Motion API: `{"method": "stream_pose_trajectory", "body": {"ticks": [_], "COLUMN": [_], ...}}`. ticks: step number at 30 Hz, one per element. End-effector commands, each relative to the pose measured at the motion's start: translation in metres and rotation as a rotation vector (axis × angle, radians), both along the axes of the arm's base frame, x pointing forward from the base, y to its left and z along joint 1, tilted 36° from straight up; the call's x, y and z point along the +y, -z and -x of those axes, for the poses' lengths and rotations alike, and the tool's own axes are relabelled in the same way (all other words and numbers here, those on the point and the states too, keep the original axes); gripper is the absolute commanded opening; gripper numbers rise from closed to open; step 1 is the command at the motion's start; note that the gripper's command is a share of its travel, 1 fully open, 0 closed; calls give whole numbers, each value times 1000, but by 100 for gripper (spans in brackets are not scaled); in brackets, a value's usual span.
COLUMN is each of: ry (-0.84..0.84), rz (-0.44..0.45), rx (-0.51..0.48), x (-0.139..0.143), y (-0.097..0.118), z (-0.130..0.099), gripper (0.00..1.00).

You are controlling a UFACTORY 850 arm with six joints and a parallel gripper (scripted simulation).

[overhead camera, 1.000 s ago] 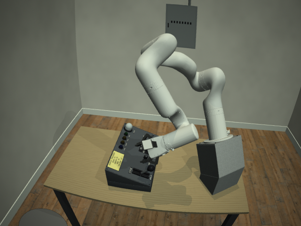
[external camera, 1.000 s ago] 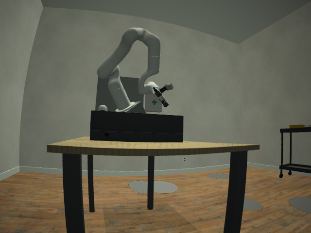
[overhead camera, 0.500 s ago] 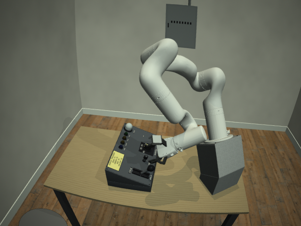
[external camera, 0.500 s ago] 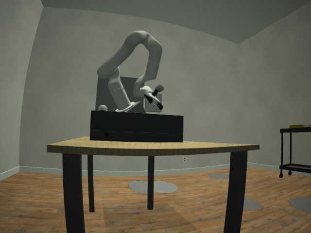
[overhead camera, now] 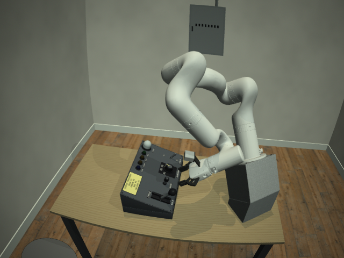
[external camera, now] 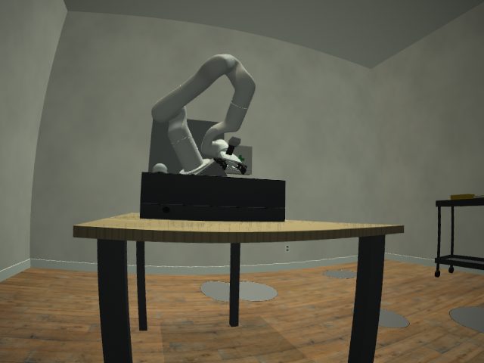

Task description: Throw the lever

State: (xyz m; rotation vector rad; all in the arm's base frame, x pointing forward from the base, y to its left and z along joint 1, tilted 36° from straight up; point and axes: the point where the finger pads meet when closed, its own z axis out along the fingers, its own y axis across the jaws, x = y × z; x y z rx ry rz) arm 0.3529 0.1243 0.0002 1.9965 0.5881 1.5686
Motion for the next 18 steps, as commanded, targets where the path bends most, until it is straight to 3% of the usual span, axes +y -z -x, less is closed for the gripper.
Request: {"method": "stream_pose_trajectory", "body": {"ticks": [1, 18], "ry": [10, 12], "rz": [-62, -75], "rx": [-17, -19], "x": [-6, -8], "y": [3, 3], "z": [7, 8], "gripper": [100, 100]}}
